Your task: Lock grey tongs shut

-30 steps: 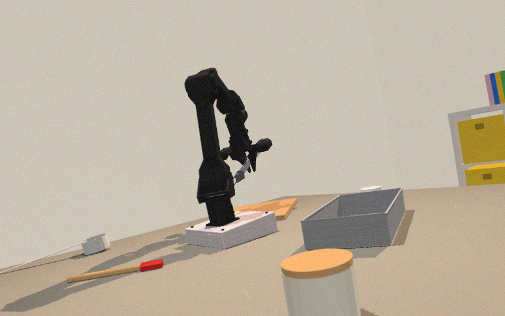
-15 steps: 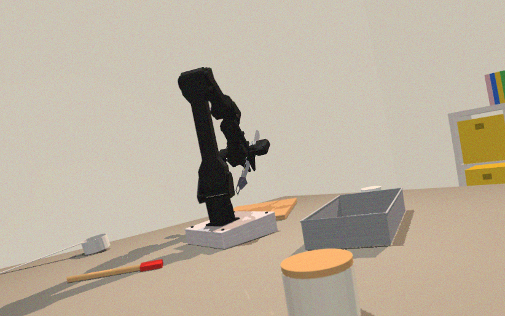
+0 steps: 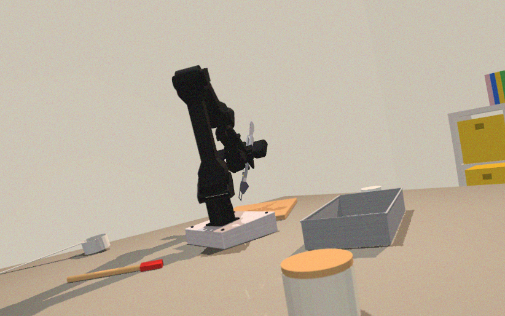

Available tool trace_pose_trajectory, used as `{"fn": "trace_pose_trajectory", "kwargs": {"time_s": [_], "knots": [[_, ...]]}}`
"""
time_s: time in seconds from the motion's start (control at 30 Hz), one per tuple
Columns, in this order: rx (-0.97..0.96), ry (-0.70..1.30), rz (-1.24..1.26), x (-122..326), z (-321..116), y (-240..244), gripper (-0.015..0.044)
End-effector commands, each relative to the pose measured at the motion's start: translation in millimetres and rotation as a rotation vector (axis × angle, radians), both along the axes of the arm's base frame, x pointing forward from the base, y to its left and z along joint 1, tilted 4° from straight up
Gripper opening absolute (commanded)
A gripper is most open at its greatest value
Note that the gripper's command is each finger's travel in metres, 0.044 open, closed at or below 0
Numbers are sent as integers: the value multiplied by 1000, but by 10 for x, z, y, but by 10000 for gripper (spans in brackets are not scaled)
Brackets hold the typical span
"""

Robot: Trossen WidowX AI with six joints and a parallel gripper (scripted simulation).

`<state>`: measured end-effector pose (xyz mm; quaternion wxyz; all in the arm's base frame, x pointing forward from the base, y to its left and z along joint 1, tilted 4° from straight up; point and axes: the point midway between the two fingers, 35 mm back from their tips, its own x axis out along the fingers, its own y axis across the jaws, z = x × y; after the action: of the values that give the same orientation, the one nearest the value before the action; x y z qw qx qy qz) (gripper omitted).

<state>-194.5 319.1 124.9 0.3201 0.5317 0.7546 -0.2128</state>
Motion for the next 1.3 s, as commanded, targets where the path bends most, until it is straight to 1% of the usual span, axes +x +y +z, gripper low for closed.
{"fn": "trace_pose_trajectory", "kwargs": {"time_s": [0.0, 0.63, 1.27], "knots": [[83, 34, -2, 13, 76, -33, -150], [346, 166, -29, 179, 167, -290, -150], [355, 171, -31, 188, 171, -301, -150]]}}
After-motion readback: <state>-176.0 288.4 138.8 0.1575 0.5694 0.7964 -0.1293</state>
